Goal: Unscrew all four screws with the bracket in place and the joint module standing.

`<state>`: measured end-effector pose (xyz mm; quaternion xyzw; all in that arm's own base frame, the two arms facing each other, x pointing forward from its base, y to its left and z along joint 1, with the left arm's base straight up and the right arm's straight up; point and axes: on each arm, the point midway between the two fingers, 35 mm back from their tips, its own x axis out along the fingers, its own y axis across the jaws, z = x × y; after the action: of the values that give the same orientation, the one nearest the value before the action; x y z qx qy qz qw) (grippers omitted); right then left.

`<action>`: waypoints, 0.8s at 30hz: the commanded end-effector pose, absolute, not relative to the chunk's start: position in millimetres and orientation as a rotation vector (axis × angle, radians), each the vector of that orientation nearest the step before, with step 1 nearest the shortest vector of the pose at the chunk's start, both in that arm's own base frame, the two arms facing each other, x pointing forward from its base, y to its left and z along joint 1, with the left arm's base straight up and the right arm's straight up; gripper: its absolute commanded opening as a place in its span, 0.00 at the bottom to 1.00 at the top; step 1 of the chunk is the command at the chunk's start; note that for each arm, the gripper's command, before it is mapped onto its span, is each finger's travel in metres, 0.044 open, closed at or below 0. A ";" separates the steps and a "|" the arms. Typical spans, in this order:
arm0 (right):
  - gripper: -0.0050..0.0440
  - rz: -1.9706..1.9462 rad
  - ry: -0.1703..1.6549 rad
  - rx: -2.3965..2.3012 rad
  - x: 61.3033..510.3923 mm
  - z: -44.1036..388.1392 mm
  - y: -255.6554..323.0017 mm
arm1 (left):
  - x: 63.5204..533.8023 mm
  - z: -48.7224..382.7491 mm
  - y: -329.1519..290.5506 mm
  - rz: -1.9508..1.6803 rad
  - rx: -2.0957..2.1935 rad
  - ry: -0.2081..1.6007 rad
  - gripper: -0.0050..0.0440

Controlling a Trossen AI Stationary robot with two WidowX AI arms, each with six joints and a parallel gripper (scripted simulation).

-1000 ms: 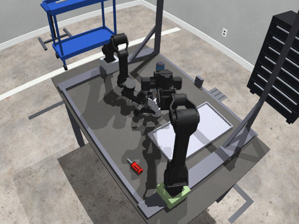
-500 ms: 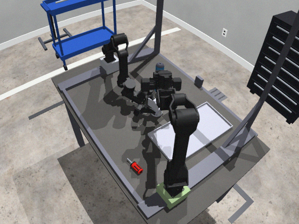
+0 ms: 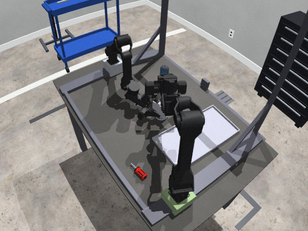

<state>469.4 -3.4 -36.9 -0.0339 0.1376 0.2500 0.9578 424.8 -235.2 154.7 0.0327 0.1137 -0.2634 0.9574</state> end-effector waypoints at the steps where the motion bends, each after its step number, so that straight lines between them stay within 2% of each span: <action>1: 0.59 0.507 0.249 -0.083 474.5 -24.5 -4.1 | 422.5 166.3 -238.5 -0.543 0.057 0.196 0.43; 11: 0.59 0.507 0.249 -0.083 474.5 -24.5 -4.1 | 422.7 152.9 -236.1 -0.540 0.058 0.204 0.43; 14: 0.59 0.507 0.249 -0.083 474.5 -24.5 -4.1 | 425.3 168.3 -237.5 -0.542 0.045 0.191 0.43; 20: 0.59 0.507 0.249 -0.083 474.5 -24.5 -4.1 | 423.4 160.6 -236.6 -0.541 0.051 0.206 0.43; 22: 0.59 0.507 0.249 -0.083 474.5 -24.5 -4.1 | 425.3 172.0 -237.5 -0.542 0.045 0.195 0.43; 24: 0.59 0.507 0.249 -0.083 474.5 -24.5 -4.1 | 426.9 158.7 -238.2 -0.541 0.052 0.224 0.43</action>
<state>469.4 -3.4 -36.9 -0.0339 0.1376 0.2500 0.9578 424.4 -235.1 153.4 0.0295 0.1110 -0.2639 0.9577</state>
